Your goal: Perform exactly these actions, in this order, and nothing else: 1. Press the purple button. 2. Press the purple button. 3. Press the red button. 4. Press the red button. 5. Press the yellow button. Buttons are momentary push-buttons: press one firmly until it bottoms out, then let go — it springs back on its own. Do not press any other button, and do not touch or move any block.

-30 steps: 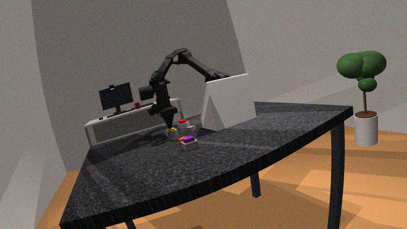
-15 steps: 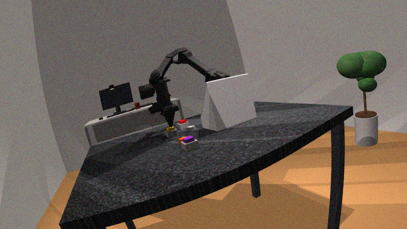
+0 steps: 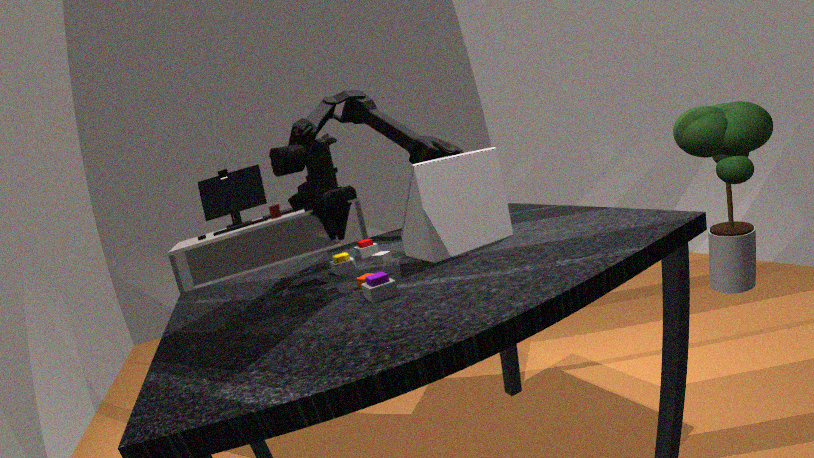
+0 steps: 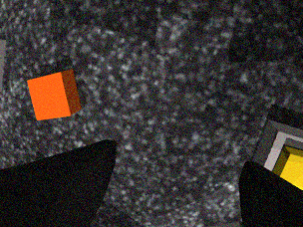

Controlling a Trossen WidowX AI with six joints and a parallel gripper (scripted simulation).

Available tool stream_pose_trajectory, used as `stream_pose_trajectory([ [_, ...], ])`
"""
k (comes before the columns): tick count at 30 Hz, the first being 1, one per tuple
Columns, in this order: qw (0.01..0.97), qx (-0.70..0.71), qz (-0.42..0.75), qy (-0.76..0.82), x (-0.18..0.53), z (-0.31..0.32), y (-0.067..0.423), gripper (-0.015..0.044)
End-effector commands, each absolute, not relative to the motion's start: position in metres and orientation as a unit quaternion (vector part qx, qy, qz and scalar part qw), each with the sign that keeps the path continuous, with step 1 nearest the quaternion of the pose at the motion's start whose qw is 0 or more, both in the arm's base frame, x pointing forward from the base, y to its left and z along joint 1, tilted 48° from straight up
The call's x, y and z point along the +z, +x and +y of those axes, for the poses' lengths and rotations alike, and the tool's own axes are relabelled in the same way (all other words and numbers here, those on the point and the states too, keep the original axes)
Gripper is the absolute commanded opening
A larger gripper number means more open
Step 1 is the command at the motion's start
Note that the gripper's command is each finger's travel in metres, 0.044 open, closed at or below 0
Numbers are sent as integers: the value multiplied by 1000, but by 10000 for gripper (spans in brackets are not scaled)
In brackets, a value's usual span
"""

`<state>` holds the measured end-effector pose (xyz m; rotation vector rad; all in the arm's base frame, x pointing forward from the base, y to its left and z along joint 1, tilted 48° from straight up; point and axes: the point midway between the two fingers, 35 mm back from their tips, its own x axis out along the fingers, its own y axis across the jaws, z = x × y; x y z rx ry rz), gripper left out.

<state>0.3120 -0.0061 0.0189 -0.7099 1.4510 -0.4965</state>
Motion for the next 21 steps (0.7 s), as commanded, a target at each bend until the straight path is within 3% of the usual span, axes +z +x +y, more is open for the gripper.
stream_pose_trajectory([
  [1,666,-213,645,-308,-11,41,312,335],
  [4,668,-219,645,-301,-38,80,303,400],
  [12,669,-259,631,-296,-110,161,250,400],
  [21,670,-269,625,-297,-123,171,238,400],
])
